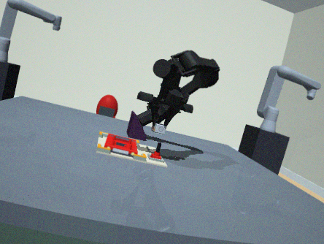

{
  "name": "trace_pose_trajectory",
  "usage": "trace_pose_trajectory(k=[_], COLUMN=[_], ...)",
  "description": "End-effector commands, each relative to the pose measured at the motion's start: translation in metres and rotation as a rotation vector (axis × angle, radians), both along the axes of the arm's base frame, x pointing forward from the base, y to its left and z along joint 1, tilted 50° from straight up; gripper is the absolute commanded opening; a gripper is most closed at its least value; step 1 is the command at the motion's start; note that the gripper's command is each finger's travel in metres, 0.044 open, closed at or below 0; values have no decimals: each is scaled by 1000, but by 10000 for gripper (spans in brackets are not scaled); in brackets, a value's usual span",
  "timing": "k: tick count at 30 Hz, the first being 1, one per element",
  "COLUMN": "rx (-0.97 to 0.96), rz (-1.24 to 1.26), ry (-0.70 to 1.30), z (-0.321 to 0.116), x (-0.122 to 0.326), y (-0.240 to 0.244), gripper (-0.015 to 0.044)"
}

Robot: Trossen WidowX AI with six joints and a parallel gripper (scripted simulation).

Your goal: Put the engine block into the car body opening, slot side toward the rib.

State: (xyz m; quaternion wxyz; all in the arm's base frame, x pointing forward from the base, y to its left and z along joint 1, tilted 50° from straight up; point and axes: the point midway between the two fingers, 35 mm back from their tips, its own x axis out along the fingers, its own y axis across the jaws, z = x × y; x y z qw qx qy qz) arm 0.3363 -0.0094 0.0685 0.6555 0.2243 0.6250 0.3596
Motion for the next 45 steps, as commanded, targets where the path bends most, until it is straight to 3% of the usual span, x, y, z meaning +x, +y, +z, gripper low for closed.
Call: trace_pose_trajectory(k=[1,35,41,45], rx=[-4,-6,-7,-7], rz=[-11,-107,-109,-110], ry=[17,156,159,159], z=[-11,-110,-110,-110], x=[3,7,8,8], y=[-4,-36,-36,-36], gripper=[0,0,157,159])
